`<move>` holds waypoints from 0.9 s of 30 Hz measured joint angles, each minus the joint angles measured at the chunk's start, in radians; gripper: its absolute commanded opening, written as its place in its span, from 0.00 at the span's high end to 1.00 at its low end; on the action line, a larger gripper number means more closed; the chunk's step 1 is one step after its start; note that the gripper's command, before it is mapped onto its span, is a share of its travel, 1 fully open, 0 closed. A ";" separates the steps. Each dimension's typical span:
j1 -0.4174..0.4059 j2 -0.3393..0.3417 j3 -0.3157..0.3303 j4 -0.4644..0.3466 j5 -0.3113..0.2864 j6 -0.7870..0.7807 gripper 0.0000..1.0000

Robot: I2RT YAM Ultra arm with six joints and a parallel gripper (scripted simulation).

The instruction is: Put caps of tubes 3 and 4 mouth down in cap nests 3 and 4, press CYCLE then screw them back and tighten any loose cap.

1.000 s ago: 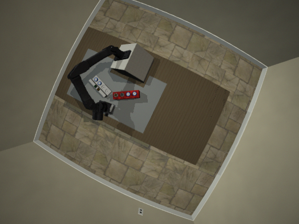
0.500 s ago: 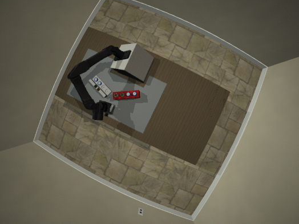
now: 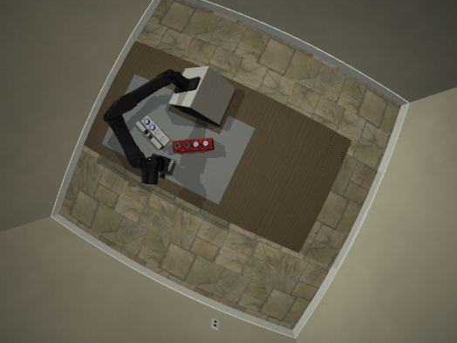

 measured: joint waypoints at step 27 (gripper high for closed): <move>-0.012 0.011 -0.019 0.048 0.004 -0.021 1.00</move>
